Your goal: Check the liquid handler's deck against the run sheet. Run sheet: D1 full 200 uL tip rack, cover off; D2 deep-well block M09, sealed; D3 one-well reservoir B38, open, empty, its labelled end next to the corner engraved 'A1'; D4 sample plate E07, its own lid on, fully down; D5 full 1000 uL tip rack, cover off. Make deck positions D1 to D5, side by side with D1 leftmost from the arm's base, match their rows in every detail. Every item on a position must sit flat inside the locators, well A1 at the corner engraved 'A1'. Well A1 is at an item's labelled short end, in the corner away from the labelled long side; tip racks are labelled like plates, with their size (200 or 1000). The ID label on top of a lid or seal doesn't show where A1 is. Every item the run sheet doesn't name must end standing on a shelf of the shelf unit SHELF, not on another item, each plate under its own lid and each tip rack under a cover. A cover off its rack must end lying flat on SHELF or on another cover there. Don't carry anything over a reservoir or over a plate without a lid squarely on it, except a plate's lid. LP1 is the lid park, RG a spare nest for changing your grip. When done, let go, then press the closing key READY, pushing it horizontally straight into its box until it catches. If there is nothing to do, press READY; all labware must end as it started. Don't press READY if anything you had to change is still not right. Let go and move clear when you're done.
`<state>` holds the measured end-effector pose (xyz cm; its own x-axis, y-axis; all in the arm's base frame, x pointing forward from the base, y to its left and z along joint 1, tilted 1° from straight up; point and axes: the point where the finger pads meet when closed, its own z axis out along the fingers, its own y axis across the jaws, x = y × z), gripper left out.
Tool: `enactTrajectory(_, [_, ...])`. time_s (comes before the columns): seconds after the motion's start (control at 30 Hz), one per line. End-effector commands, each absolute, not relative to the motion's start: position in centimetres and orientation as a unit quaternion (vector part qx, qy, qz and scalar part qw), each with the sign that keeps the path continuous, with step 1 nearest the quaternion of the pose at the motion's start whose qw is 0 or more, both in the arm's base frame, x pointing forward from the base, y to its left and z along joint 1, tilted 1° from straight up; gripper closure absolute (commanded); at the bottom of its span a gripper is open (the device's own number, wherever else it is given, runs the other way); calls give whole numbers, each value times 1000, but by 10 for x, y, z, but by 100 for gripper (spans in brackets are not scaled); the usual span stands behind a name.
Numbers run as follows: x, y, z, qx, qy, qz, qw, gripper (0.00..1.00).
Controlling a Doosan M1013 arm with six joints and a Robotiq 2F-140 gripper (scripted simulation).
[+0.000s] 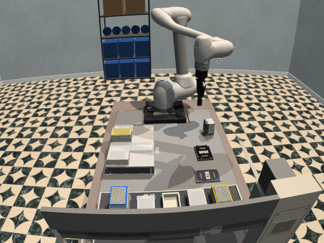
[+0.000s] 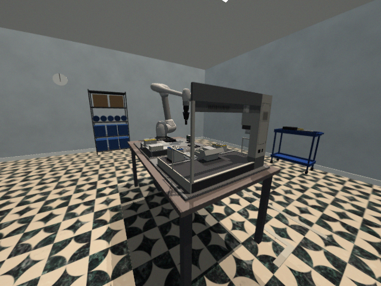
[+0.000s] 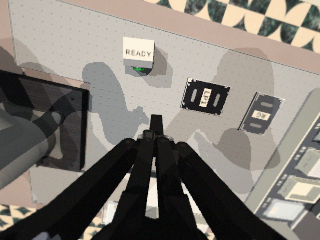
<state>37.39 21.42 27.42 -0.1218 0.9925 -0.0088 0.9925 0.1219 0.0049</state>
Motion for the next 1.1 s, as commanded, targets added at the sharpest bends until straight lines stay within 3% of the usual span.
enactTrajectory(0.0, [365, 215, 275, 663, 749, -1, 5, 90])
enactTrajectory(0.3, [322, 216, 275, 663, 749, -1, 5, 90])
enactTrajectory(1.07, [322, 215, 246, 663, 749, -1, 5, 90])
